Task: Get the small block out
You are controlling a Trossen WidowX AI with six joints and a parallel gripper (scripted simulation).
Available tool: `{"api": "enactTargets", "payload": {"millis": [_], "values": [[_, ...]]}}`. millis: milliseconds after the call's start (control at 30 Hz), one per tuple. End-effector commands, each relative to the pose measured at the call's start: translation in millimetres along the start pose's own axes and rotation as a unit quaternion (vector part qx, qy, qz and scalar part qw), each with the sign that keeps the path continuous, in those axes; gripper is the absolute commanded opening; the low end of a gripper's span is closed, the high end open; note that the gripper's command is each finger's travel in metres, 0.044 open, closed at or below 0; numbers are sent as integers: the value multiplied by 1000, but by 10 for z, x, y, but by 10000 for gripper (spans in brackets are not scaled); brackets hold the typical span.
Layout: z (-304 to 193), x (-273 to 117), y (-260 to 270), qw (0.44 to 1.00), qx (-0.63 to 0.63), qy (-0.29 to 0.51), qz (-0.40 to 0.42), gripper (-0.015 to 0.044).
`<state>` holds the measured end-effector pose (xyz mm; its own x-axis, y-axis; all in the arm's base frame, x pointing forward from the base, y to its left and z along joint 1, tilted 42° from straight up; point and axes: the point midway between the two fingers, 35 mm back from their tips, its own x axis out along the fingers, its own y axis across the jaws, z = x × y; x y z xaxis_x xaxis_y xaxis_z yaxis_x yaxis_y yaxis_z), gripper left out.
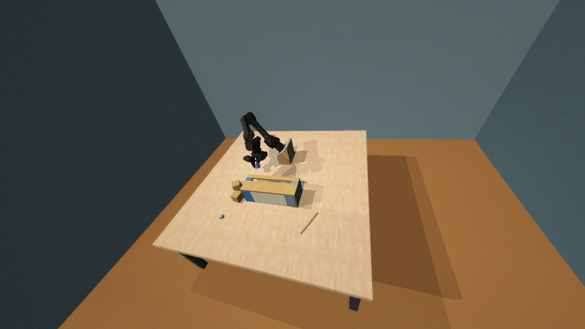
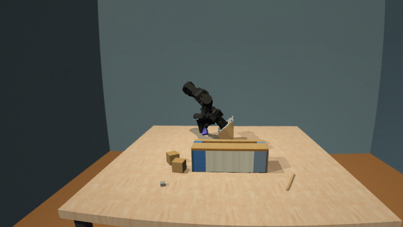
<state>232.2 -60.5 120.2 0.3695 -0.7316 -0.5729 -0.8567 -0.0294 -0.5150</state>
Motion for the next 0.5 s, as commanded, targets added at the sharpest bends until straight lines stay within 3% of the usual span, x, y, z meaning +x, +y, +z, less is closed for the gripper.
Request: {"api": "enactTargets", "payload": {"millis": [0, 467], "values": [[-19, -43, -27, 997, -79, 5, -6, 0], [-54, -148, -38, 937, -348, 22, -13, 0]]}}
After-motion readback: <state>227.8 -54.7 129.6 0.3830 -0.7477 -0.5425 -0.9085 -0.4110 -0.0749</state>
